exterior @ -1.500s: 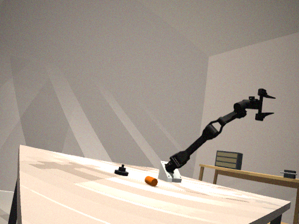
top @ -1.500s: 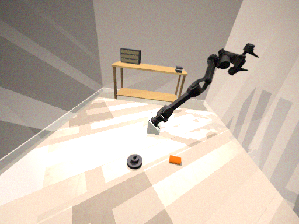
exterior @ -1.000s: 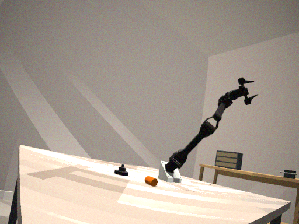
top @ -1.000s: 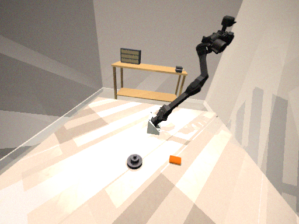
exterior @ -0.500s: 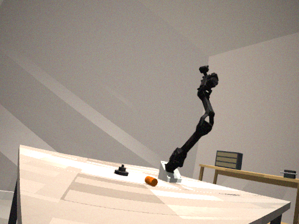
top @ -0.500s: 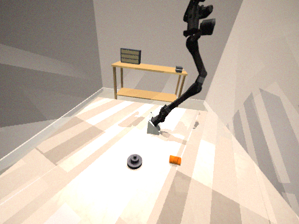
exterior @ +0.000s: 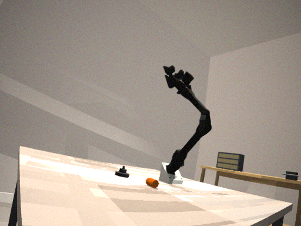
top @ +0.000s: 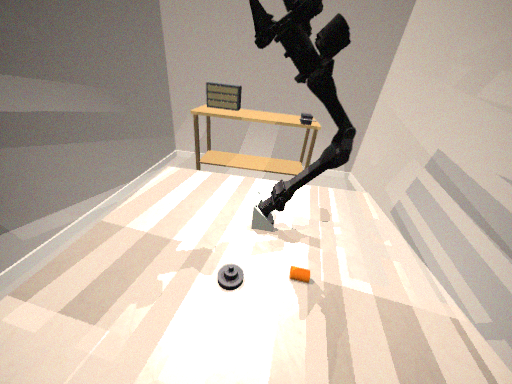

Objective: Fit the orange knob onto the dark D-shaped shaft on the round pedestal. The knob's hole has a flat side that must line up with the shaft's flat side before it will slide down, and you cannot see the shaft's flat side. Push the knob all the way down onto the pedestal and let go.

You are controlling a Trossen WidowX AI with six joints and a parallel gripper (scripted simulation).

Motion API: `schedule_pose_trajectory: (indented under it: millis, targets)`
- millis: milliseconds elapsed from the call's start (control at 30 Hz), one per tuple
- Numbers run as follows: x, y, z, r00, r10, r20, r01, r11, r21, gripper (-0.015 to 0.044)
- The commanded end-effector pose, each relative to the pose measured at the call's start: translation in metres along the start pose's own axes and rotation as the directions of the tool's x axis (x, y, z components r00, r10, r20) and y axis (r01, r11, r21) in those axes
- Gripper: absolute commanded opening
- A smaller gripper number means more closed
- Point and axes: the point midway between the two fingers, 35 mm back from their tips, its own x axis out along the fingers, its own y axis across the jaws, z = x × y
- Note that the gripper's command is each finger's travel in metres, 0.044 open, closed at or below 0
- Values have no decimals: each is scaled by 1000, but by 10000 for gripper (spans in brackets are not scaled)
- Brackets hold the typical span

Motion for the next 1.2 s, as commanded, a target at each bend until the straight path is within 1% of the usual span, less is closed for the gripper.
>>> schedule_pose_trajectory:
  millis: [0, 133, 267, 433, 567, 667, 767, 867, 967, 1033, 1167]
  targets:
    - [-6, 28, -73, 973, 58, -224, -39, 995, 90, 440]
    - [-28, 57, -155, 877, 110, -469, -29, 984, 177, 440]
    - [-69, 81, -232, 717, 144, -682, 26, 972, 233, 440]
    - [-142, 103, -315, 442, 148, -885, 143, 962, 232, 440]
    - [-215, 109, -367, 179, 111, -978, 250, 956, 154, 440]
    - [-277, 108, -396, -29, 59, -998, 321, 946, 46, 440]
    - [-341, 99, -414, -236, -15, -972, 370, 923, -104, 440]
    - [-407, 84, -422, -430, -107, -897, 387, 875, -290, 440]
    - [-471, 62, -417, -599, -213, -772, 364, 786, -499, 440]
    - [-493, 53, -413, -651, -253, -715, 345, 741, -576, 440]
    - [-494, 51, -413, -656, -257, -710, 343, 737, -583, 440]
